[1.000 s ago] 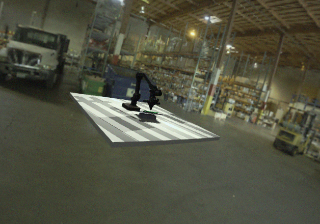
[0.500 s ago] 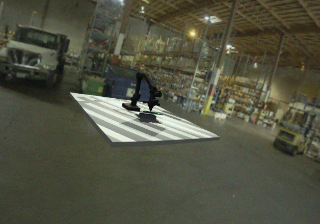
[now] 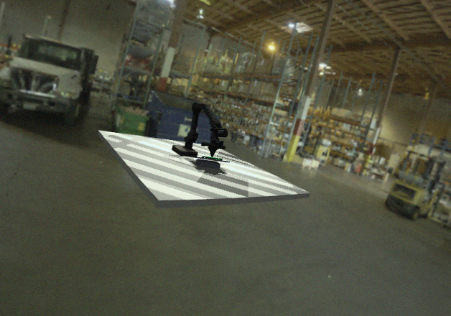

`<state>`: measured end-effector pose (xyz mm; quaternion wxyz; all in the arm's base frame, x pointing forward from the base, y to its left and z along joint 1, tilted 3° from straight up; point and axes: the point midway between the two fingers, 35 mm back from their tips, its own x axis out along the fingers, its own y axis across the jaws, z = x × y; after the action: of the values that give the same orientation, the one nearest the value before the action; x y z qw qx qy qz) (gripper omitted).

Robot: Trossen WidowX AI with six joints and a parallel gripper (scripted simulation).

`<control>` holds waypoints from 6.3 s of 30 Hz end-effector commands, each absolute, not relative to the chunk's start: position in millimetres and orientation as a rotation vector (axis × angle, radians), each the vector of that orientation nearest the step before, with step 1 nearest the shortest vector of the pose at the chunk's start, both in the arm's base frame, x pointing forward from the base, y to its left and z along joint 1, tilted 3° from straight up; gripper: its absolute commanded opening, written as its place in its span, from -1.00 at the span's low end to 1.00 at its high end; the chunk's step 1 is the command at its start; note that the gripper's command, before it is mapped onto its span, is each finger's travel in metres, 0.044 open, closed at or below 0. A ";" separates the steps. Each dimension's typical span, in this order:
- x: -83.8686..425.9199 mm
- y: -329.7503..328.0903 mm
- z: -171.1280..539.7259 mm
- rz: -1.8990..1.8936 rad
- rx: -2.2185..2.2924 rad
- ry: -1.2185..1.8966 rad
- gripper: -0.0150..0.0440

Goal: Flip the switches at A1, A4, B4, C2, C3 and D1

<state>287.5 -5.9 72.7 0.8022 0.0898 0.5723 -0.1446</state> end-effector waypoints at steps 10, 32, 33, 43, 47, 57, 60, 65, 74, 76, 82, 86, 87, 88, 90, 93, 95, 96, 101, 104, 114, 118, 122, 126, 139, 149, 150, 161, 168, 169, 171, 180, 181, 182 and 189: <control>288.3 -6.3 70.9 -0.307 0.188 1.226 -0.49; 289.1 -6.6 68.1 -0.307 0.188 1.226 -0.49; 289.2 -6.6 68.0 -0.307 0.188 1.226 -0.49; 288.8 -6.3 70.0 -0.310 0.192 1.228 -0.49; 276.2 -0.2 119.0 -0.306 0.193 1.248 -0.49; 267.6 -13.4 129.6 -0.306 0.192 1.253 -0.49; 262.3 -27.3 129.9 -0.307 0.191 1.253 -0.49; 267.5 -29.3 113.0 -0.307 0.189 1.239 -0.49; 272.6 -31.9 91.5 -0.308 0.186 1.226 -0.49; 273.8 -32.6 86.8 -0.308 0.186 1.226 -0.49; 275.0 -33.0 83.3 -0.308 0.186 1.226 -0.49; 276.9 -33.8 77.3 -0.308 0.186 1.226 -0.49; 277.3 -34.0 75.7 -0.308 0.186 1.226 -0.49; 277.7 -34.2 74.4 -0.308 0.186 1.226 -0.49; 278.0 -34.3 73.4 -0.308 0.186 1.226 -0.49; 278.0 -34.3 73.4 -0.308 0.186 1.226 -0.49; 278.0 -34.3 73.4 -0.308 0.186 1.226 -0.49; 278.0 -34.3 73.4 -0.308 0.186 1.226 -0.49; 278.0 -34.3 73.4 -0.308 0.186 1.226 -0.49; 278.0 -34.3 73.4 -0.308 0.186 1.226 -0.49; 278.1 -34.4 72.9 -0.308 0.186 1.226 -0.49; 278.3 -34.4 72.3 -0.308 0.186 1.226 -0.49; 278.4 -34.5 71.8 -0.308 0.186 1.226 -0.49; 278.6 -34.6 71.3 -0.308 0.186 1.226 -0.49; 279.0 -34.8 69.7 -0.308 0.186 1.226 -0.49; 279.4 -35.0 68.4 -0.308 0.186 1.226 -0.49; 279.5 -35.0 68.3 -0.308 0.186 1.226 -0.49; 263.4 -27.6 127.4 -0.307 0.191 1.252 -0.49; 262.2 -25.6 129.6 -0.306 0.191 1.253 -0.49; 261.6 -20.5 128.6 -0.306 0.192 1.254 -0.49; 258.6 -1.8 124.9 -0.305 0.194 1.257 -0.49; 246.4 41.4 114.2 -0.303 0.195 1.254 -0.49; 248.2 40.9 108.6 -0.303 0.195 1.249 -0.49; 250.9 39.9 99.2 -0.304 0.194 1.242 -0.49; 254.6 37.7 82.5 -0.305 0.191 1.229 -0.49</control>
<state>252.4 38.1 84.9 0.7982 0.0883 0.5788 -0.1415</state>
